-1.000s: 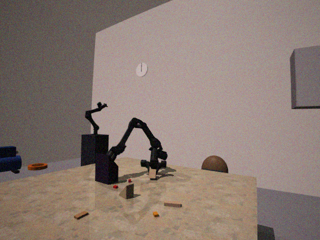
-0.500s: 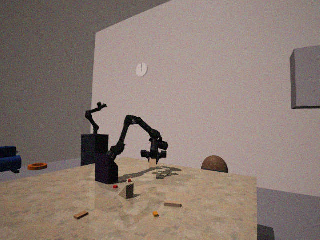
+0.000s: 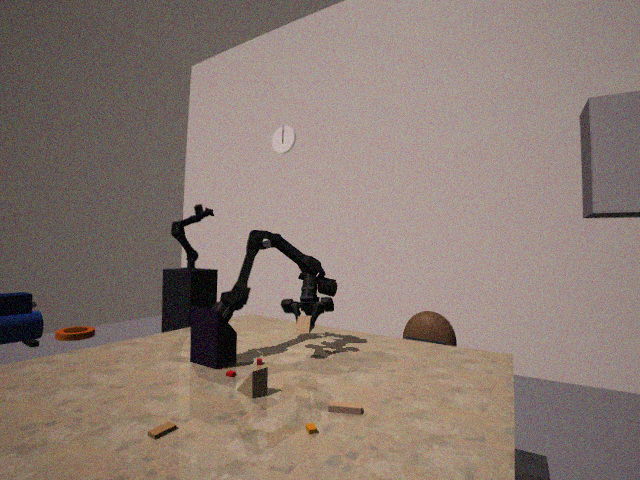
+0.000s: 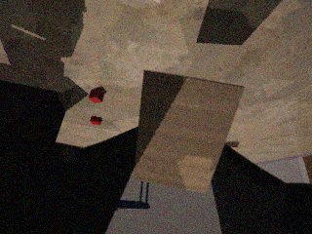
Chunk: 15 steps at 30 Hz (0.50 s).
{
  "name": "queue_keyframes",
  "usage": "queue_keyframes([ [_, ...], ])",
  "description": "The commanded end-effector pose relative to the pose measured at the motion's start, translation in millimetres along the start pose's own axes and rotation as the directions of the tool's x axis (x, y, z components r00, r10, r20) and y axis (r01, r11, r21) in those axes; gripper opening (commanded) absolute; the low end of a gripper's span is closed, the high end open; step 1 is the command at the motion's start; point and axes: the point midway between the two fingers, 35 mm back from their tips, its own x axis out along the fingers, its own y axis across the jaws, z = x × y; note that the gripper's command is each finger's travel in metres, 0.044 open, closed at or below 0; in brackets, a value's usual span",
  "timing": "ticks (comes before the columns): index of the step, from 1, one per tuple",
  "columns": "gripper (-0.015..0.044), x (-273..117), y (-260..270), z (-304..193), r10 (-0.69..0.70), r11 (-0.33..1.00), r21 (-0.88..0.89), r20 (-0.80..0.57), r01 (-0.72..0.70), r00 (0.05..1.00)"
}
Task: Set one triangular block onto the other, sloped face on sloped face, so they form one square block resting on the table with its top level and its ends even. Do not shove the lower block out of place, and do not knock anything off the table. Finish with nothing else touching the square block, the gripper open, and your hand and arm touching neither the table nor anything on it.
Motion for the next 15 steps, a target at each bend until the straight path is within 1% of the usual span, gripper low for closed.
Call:
queue_keyframes([
  [1,0.0,5.4,3.1,-2.0,0.037,0.992,0.123,0.031,-0.041,0.999],
  [8,0.0,10.0,5.5,-4.1,0.088,0.934,0.337,0.099,-0.117,0.991],
  [15,0.0,13.4,7.1,-5.8,0.128,0.824,0.529,0.172,-0.201,0.977],
])
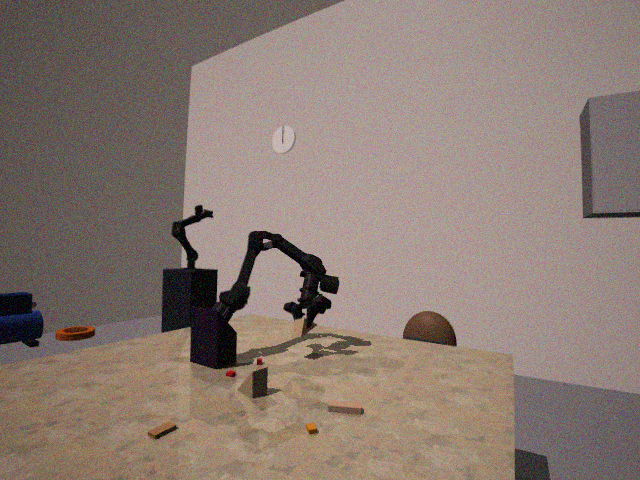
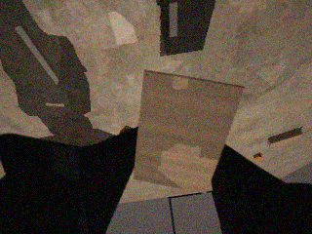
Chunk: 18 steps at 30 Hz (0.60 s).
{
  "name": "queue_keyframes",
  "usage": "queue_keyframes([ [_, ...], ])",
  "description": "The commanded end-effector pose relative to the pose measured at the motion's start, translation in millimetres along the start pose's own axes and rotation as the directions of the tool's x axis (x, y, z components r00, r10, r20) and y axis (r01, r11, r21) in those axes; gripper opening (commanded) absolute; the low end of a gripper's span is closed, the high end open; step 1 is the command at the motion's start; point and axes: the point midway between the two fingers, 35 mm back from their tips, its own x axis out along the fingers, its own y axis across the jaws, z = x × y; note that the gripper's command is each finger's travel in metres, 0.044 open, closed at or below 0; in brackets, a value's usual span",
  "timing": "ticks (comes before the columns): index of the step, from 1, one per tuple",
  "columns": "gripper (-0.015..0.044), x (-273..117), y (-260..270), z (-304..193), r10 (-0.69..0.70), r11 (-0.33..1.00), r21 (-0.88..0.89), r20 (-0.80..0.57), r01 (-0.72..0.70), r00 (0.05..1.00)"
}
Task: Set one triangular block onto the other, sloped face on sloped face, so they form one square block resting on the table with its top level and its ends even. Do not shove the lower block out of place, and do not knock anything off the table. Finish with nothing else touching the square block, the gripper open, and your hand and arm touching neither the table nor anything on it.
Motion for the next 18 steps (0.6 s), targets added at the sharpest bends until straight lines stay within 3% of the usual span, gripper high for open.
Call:
queue_keyframes([
  [1,0.0,4.3,1.3,-3.1,0.046,0.99,0.133,0.023,-0.049,0.999],
  [18,0.0,6.1,-0.4,-5.8,0.178,0.758,0.601,0.181,-0.252,0.967],
])
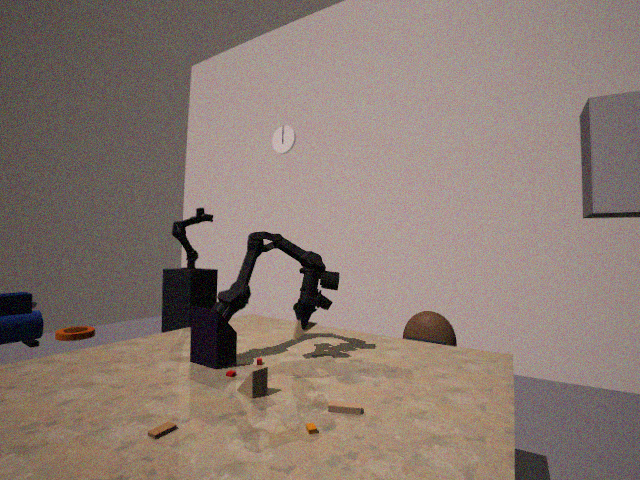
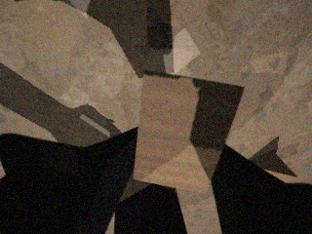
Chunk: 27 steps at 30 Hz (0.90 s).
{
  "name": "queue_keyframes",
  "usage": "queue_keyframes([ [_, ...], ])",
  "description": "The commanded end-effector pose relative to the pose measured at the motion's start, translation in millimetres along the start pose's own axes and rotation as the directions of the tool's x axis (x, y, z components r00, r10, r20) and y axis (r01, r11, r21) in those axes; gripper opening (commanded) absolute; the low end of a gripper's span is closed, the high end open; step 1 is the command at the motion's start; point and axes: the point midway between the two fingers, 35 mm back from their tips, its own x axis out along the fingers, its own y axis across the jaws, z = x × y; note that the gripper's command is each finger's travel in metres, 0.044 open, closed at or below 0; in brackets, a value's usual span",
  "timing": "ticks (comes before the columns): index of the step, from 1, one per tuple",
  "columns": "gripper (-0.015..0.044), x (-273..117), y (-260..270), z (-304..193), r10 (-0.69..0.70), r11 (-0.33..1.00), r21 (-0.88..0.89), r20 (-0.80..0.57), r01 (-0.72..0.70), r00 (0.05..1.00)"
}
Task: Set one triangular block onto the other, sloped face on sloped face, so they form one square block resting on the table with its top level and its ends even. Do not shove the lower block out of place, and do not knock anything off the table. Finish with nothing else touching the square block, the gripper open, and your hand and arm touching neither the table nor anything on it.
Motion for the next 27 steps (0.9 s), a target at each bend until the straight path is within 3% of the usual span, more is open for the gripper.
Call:
queue_keyframes([
  [1,0.0,2,-1,-2,0.049,0.99,0.13,0.015,-0.051,0.999],
  [13,0.0,-2,-4,0,0.175,0.855,0.478,0.093,-0.198,0.98],
  [27,0.0,-12,-10,3,0.296,0.529,0.777,0.208,-0.342,0.932],
])
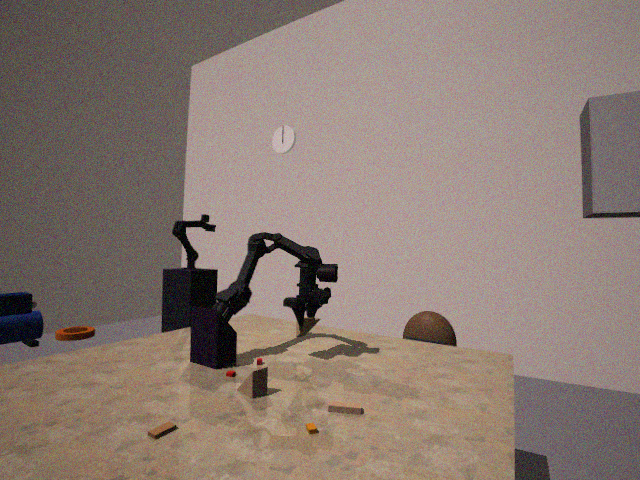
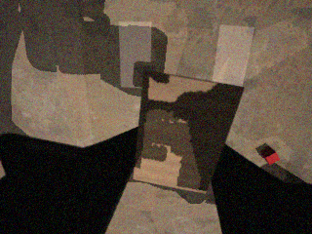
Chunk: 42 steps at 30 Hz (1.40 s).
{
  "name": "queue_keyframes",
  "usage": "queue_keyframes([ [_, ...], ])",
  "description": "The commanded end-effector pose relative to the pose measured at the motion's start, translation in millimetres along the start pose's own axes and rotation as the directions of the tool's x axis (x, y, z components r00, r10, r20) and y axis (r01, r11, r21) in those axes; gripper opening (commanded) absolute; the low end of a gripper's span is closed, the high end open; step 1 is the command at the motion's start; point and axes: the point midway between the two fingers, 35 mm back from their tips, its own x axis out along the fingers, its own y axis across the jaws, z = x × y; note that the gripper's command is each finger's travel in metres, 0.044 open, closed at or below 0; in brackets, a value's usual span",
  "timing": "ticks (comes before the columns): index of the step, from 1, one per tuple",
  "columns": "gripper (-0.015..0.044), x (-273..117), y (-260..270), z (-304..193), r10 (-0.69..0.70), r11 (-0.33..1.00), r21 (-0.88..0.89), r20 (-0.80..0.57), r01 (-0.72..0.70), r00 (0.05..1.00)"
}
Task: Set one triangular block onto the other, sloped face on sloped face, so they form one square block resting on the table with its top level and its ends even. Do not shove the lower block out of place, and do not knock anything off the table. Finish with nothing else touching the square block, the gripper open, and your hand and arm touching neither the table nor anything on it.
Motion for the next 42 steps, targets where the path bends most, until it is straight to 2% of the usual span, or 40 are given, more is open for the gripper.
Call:
queue_keyframes([
  [1,0.0,-1,-1,1,0.045,0.993,0.113,-0.007,-0.043,0.999],
  [10,0.0,-2,-7,5,0.039,0.992,0.119,-0.002,-0.038,0.999],
  [26,0.0,-13,-72,43,-0.033,0.991,0.13,0.03,0.029,0.999],
  [42,0.0,-27,-145,59,-0.076,0.989,0.131,0.026,0.072,0.997],
])
